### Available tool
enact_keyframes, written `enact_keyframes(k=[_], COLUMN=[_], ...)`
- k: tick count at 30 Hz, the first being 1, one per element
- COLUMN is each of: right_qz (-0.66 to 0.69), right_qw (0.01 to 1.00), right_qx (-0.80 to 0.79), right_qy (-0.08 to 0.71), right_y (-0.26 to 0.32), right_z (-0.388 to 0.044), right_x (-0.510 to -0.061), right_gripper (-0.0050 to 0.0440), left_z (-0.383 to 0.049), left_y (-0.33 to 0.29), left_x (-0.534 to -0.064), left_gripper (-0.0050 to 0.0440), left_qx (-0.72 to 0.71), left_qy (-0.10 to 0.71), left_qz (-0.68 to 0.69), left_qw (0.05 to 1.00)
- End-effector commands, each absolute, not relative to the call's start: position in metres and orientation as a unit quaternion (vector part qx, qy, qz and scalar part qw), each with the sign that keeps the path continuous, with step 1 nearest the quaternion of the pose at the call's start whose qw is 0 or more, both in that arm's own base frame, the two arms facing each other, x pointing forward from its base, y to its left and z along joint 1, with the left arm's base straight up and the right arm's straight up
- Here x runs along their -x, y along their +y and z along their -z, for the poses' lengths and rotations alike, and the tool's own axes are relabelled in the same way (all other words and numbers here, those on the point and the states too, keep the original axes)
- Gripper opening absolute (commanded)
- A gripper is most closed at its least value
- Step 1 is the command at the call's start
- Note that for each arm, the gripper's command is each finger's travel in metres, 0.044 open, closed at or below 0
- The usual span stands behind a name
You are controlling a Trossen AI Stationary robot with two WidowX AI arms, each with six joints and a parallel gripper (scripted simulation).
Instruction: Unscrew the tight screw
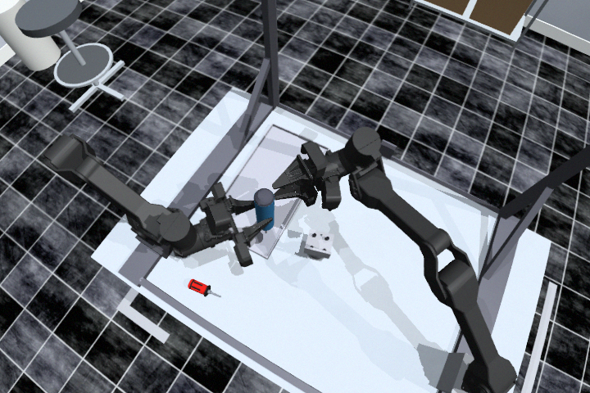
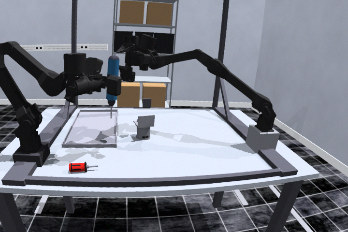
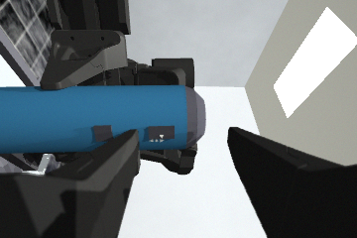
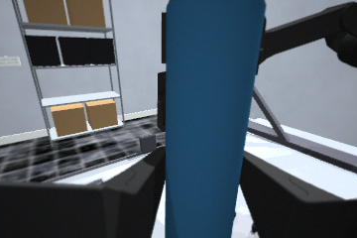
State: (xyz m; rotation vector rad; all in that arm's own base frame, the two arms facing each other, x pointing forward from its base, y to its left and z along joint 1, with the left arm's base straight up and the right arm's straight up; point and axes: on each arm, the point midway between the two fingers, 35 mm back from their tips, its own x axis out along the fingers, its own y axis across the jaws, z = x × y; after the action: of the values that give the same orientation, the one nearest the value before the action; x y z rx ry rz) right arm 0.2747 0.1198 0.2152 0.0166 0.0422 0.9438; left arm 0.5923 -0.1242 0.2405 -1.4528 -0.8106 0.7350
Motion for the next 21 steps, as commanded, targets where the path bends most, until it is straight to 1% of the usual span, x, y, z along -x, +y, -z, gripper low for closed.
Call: enact_keyframes(k=[1,7,21], right_qz=[-0.457,-0.457,-0.457], right_qw=[0.889,0.889,0.889], right_qx=[0.006,0.006,0.006], right_qy=[-0.007,-0.007,-0.007], right_y=[0.1210,0.1210,0.1210], right_z=[-0.2340,-0.2340,-0.2340], right_x=[-0.2752,-0.2752,-0.2752], right_gripper=[0.0165,0.0165,0.0165], left_z=[-0.2674,-0.2675,-0.2675], left_y=[-0.1168,-0.1184,-0.1196], left_x=[-0.5885,-0.5881,-0.5876], left_gripper=[0.0202,0.0060,0.0060], left_qx=[0.645,0.645,0.645], left_qy=[-0.364,-0.363,-0.363], left_qz=[-0.310,-0.310,-0.309], left_qw=[0.596,0.597,0.596])
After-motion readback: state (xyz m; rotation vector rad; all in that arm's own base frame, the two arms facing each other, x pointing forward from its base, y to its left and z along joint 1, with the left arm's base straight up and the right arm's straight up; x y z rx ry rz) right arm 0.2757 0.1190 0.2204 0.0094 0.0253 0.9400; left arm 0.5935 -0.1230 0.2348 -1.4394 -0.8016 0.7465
